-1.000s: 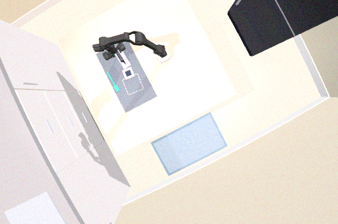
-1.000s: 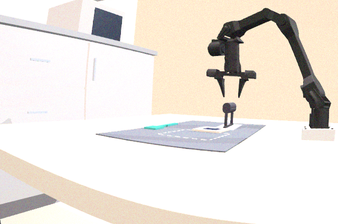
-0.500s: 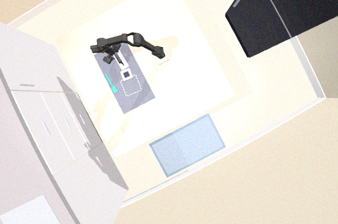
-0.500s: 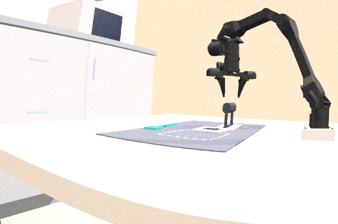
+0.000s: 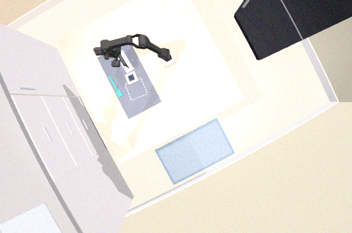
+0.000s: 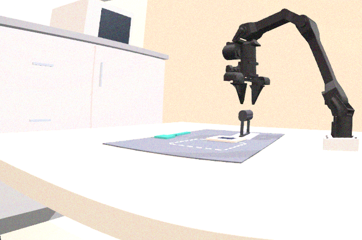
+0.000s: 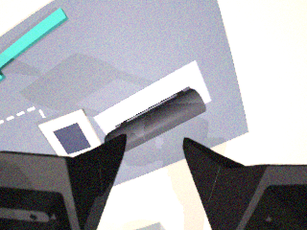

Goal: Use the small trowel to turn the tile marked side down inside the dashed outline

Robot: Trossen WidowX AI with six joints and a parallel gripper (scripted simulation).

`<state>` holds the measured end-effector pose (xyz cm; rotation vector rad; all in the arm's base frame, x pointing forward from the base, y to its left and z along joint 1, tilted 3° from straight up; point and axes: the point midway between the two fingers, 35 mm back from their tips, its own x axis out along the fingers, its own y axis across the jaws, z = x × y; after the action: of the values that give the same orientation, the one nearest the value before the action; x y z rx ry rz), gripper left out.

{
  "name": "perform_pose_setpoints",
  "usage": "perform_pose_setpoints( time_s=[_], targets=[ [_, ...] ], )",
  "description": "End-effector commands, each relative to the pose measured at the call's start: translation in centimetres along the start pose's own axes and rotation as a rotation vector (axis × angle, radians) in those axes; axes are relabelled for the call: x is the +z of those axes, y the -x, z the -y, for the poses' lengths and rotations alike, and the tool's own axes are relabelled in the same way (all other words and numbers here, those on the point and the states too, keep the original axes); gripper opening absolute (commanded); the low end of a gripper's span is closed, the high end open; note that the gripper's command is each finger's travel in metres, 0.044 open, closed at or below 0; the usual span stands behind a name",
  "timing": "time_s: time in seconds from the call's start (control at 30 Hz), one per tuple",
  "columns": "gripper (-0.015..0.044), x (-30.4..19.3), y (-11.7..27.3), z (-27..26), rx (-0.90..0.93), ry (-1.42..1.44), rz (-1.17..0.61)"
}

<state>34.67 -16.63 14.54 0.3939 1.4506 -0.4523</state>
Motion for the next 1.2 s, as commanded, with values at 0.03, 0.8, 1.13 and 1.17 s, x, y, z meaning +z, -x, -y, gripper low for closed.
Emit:
perform_pose_setpoints(
  time_s=[0.03,0.8,1.13,1.17],
  targets=[
    [0.0270,0.06,0.09,-0.03,0.000,0.163,0.002],
    [0.0270,0.14,0.09,-0.05,0.000,0.958,0.002],
    [0.0270,0.18,0.08,-0.06,-0.001,1.304,0.002],
    [0.0270,0.18,0.08,-0.06,-0.001,1.338,0.002]
  ],
)
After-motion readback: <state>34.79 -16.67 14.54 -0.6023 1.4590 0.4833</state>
